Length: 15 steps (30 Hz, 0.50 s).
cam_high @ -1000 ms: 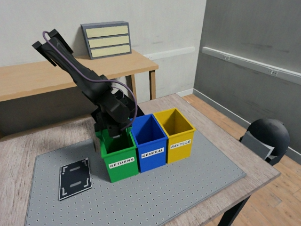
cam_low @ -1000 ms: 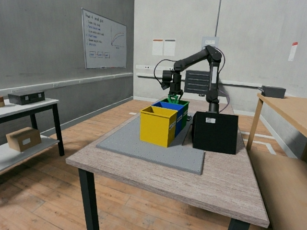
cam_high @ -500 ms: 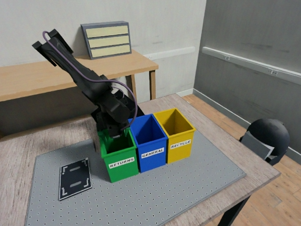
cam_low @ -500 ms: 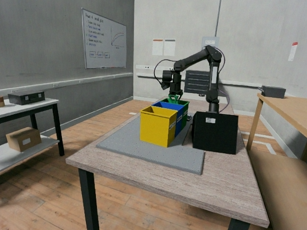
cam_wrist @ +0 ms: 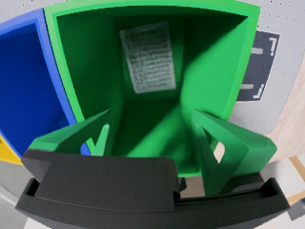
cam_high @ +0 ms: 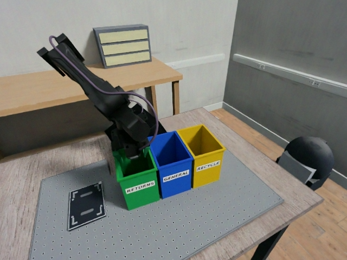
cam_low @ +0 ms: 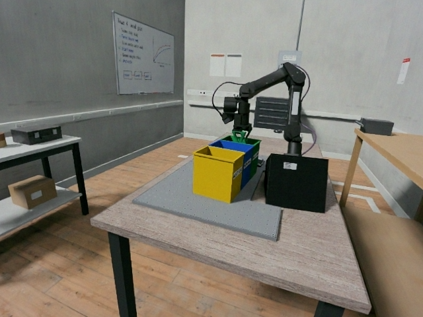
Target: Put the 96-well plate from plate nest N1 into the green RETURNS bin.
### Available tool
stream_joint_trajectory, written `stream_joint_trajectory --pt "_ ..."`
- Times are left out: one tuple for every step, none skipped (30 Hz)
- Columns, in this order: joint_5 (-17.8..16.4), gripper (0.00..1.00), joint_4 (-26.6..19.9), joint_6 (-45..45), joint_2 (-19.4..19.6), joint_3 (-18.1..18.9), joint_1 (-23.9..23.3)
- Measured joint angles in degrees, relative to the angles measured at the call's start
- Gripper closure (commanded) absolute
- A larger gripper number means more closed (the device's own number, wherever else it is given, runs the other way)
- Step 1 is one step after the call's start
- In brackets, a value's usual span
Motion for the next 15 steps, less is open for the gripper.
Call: stream_joint_trajectory --pt "0.0 0.18 0.0 0.0 0.0 0.0 0.0" --pt "0.0 0.18 0.0 0.0 0.0 0.0 0.0" --pt "0.0 0.18 0.0 0.0 0.0 0.0 0.0" --pt "0.0 0.18 0.0 0.0 0.0 0.0 0.0" --pt "0.0 0.18 0.0 0.0 0.0 0.0 0.0" --pt "0.0 0.18 0.0 0.0 0.0 0.0 0.0" --pt "0.0 0.18 0.0 0.0 0.0 0.0 0.0" --pt "0.0 0.18 0.0 0.0 0.0 0.0 0.0" --pt "0.0 0.18 0.0 0.0 0.0 0.0 0.0" --pt "0.0 0.18 0.0 0.0 0.0 0.0 0.0" --pt "0.0 0.18 0.0 0.0 0.0 0.0 0.0" --pt "0.0 0.18 0.0 0.0 0.0 0.0 0.0" --pt "0.0 0.18 0.0 0.0 0.0 0.0 0.0" --pt "0.0 0.18 0.0 0.0 0.0 0.0 0.0" --pt "0.0 0.18 0.0 0.0 0.0 0.0 0.0"
